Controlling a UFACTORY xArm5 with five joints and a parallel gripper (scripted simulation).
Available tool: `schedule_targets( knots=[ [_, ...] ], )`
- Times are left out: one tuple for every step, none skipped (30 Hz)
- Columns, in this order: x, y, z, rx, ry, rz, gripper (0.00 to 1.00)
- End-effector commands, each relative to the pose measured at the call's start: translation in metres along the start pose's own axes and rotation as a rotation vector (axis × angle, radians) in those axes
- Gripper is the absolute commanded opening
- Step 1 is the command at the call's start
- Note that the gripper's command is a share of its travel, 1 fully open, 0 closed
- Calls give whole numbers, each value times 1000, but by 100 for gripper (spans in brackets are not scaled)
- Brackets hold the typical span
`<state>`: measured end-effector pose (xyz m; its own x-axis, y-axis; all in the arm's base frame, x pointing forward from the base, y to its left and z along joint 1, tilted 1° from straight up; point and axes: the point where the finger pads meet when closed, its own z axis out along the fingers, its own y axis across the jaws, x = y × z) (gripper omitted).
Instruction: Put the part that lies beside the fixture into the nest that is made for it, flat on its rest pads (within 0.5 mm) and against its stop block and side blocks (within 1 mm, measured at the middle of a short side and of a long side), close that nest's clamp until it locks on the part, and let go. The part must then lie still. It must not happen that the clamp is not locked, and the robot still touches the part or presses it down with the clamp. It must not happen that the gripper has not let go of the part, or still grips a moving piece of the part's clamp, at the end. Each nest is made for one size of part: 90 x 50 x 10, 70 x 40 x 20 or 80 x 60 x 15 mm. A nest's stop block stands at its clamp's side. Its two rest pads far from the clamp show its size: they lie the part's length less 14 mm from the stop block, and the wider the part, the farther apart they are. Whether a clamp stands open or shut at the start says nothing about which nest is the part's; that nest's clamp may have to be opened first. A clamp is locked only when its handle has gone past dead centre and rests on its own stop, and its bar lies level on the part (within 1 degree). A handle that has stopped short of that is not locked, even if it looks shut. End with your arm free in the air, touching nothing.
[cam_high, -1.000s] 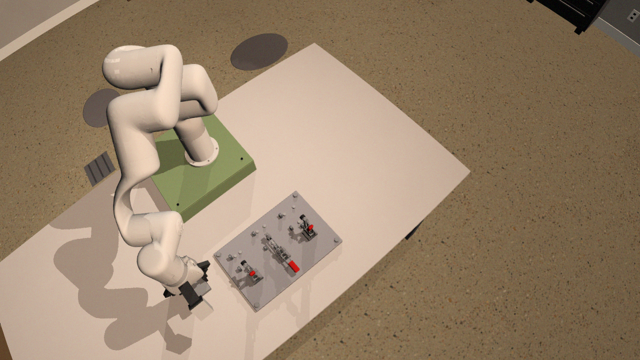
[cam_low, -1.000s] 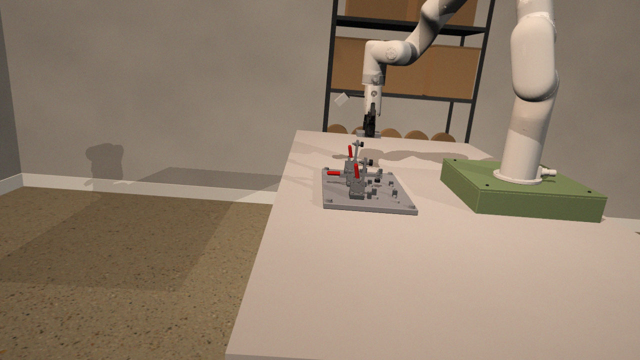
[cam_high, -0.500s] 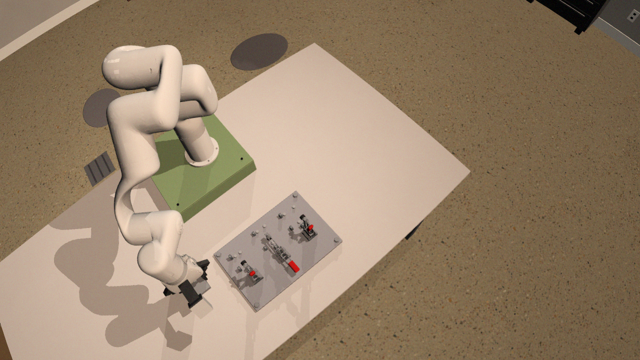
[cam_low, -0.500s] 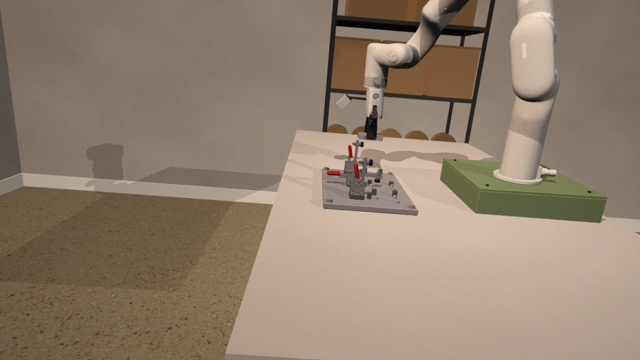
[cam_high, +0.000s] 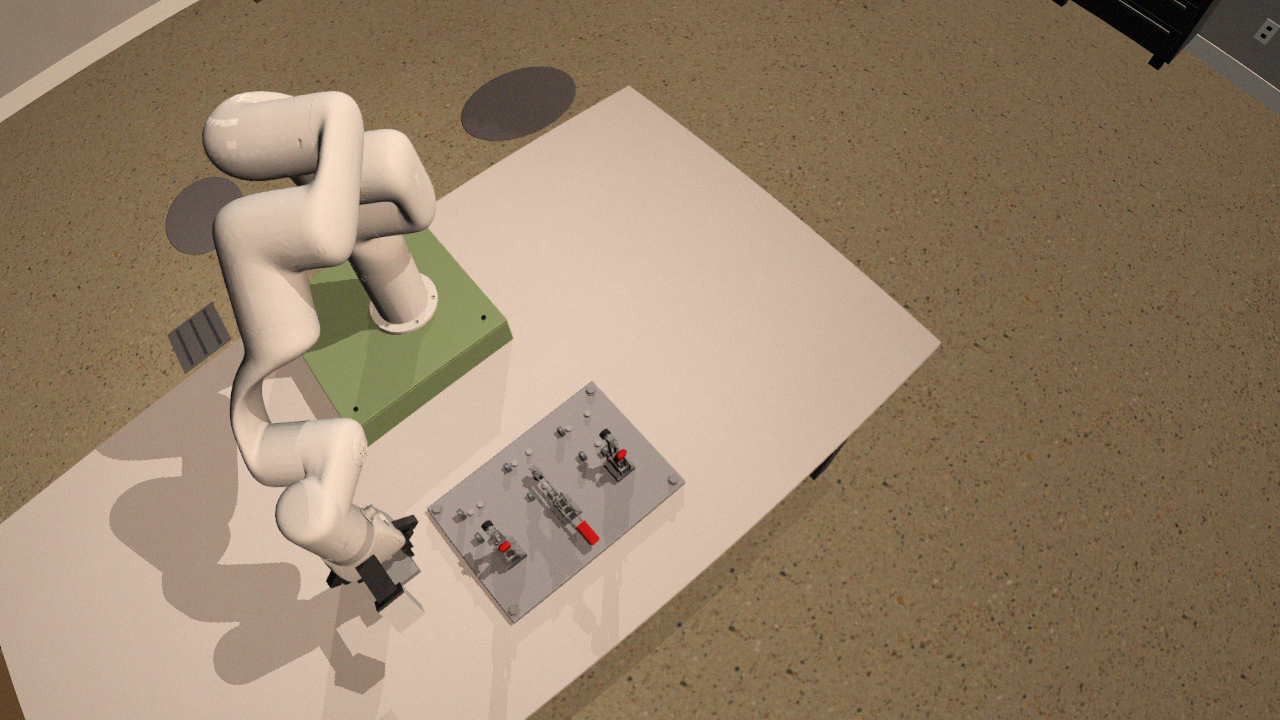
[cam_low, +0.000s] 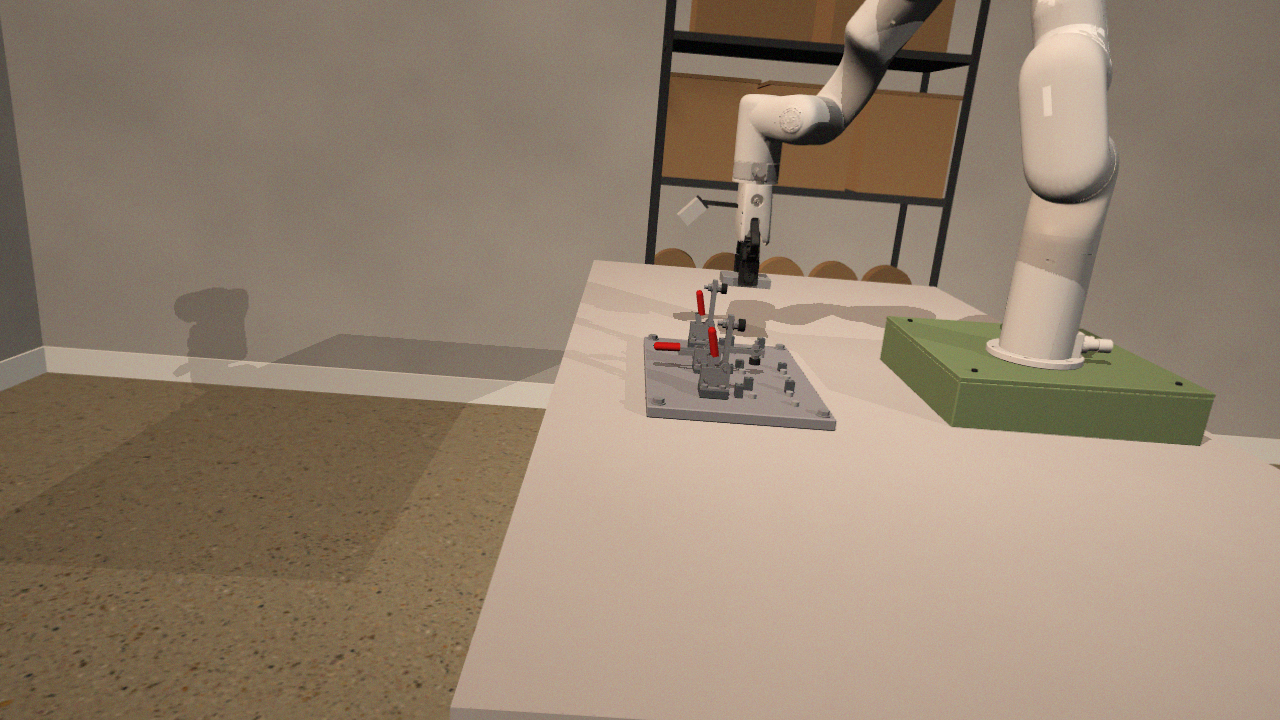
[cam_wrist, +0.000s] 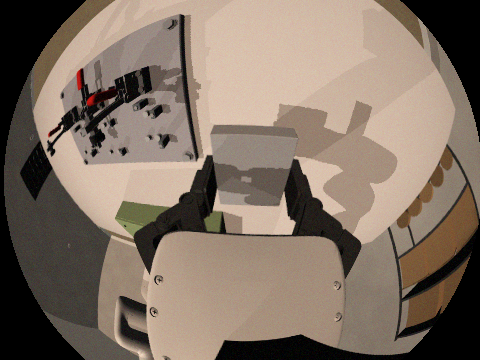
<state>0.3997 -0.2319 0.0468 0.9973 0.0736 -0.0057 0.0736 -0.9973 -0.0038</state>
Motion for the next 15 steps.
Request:
schedule_targets(
  knots=[
    [-2, 1, 2, -2, 4, 0, 0],
    [-2, 1, 3, -2, 4, 0, 0],
    [-2, 1, 3, -2, 4, 0, 0],
    [-2, 1, 3, -2, 4, 0, 0],
    [-3, 1, 3, -2, 4, 0, 0],
    [-3, 1, 4, -2, 4, 0, 0],
    [-4, 1, 4, -2, 4, 0, 0],
    [-4, 1, 5, -2, 4, 0, 0],
    [-4, 1, 5, -2, 4, 0, 0],
    [-5, 1, 6, -2, 4, 0, 0],
    [-5, 1, 6, -2, 4, 0, 0],
    [-5, 1, 6, -2, 4, 0, 0],
    [-5, 1, 6, -2, 4, 0, 0],
    [-6, 1, 6, -2, 4, 0, 0],
    [-6, 1, 7, -2, 4, 0, 0]
  ],
)
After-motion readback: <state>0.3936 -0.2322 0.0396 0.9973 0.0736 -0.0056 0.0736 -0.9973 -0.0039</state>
